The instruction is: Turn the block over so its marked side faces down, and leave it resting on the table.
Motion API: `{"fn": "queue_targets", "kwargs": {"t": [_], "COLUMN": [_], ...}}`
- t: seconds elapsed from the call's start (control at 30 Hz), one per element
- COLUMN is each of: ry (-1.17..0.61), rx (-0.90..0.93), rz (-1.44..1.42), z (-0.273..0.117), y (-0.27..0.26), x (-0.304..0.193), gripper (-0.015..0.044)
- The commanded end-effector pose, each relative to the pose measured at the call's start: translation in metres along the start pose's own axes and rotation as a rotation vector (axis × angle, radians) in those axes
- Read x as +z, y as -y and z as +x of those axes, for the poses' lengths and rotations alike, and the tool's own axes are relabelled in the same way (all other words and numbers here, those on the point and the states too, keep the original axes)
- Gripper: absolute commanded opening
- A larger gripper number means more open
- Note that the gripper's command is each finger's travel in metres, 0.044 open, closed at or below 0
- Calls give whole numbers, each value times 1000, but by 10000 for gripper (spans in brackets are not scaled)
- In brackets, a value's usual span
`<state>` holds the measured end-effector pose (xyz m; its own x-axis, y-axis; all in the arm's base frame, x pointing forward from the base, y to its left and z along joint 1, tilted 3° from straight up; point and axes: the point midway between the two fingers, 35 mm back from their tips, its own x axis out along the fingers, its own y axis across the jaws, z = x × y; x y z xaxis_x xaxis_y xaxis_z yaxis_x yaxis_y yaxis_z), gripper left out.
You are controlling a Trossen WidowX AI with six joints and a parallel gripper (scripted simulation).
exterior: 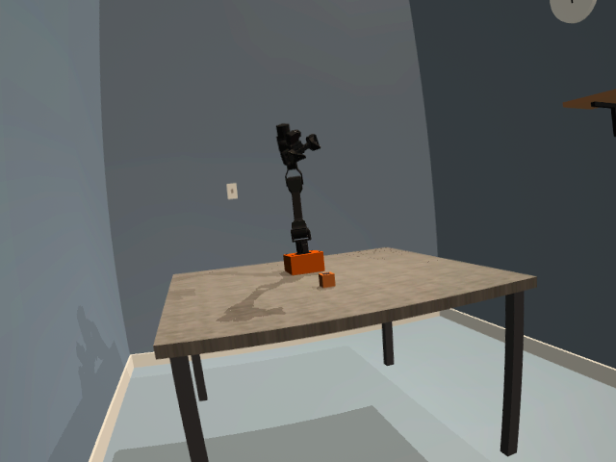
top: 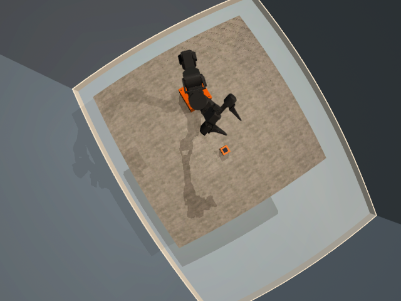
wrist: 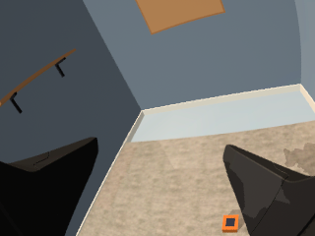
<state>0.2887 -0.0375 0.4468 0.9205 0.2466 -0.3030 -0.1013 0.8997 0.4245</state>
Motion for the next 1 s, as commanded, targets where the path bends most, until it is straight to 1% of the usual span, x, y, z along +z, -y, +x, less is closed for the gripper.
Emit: {"fn": "queue_targets", "kwargs": {"t": [0.0,0.03,0.1,0.3,0.43,0.57,0.73,0.9,0.97], "ry": [-3,-11,-46,-250,-408,-578,-831,-1116,-1156], "rx": [-2,-7,-28,-141,-226,-314,-435,-546,-560], "rz": [1,4,16,57,59,53,25,-42,-54], "z": [1,5,18,87,127,158,187,200,201], "y": [1,4,15,71,100,129,168,203,207], "x": [0,-1,-6,-46,-86,-131,-199,-274,-284], "gripper": [426,440,440,440,440,440,440,440,440]}}
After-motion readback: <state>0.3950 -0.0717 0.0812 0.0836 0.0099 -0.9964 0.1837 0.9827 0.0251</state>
